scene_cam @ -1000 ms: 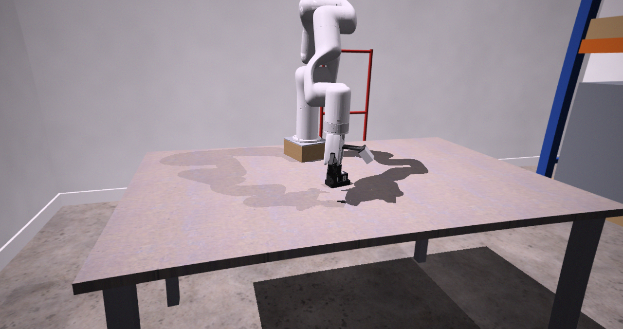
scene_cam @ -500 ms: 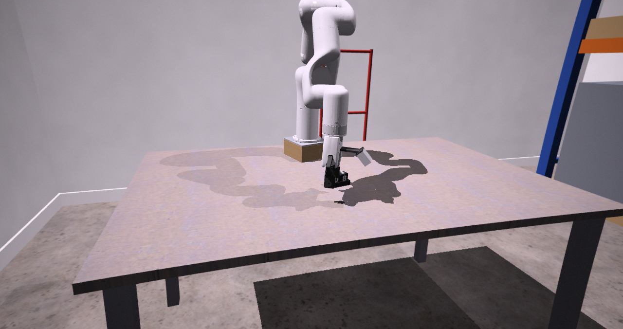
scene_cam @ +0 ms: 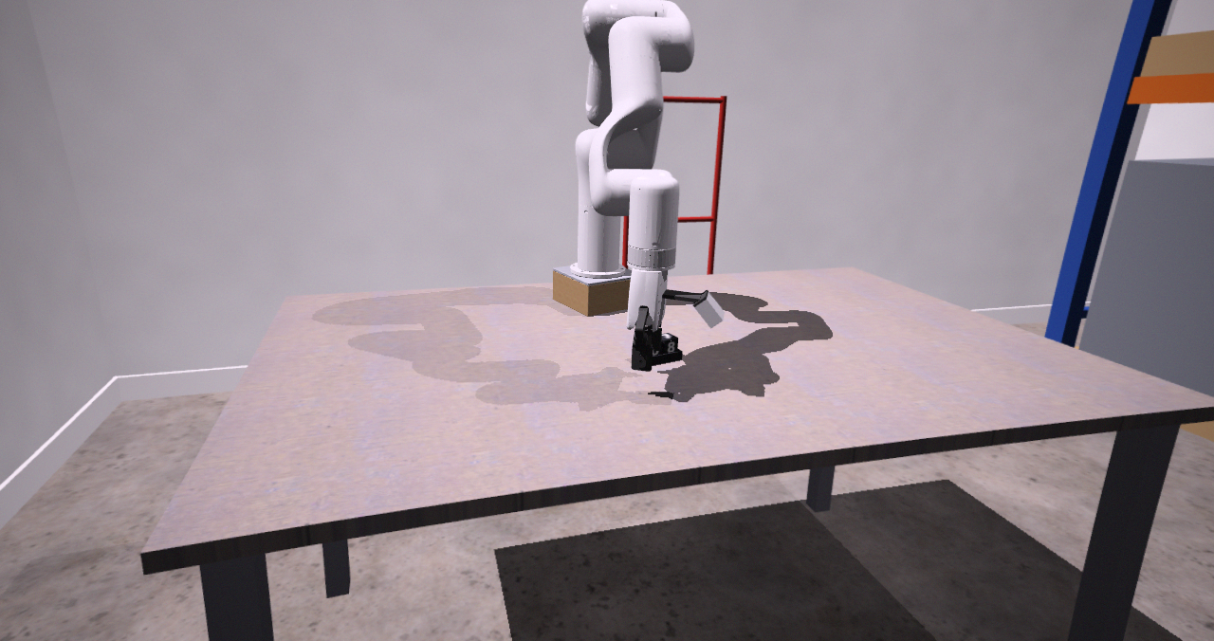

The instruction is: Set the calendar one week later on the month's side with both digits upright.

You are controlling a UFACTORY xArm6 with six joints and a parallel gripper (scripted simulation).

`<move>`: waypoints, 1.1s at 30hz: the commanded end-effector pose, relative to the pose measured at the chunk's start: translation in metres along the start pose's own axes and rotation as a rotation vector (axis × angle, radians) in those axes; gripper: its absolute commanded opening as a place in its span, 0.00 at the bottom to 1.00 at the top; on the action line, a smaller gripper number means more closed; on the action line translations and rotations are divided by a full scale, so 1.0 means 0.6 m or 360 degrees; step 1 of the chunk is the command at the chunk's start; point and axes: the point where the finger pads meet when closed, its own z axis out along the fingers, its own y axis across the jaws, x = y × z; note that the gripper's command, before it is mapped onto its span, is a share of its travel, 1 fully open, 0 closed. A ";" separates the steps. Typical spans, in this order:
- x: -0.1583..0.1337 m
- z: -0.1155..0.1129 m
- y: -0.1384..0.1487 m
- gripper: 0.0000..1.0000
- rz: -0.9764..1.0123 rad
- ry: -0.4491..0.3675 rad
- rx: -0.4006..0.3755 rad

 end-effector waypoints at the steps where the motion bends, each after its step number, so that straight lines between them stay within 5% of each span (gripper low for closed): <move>1: 0.001 -0.002 0.002 1.00 0.0000 0.0003 -0.0006; 33: 0.001 -0.002 0.002 1.00 0.0000 0.0003 -0.0006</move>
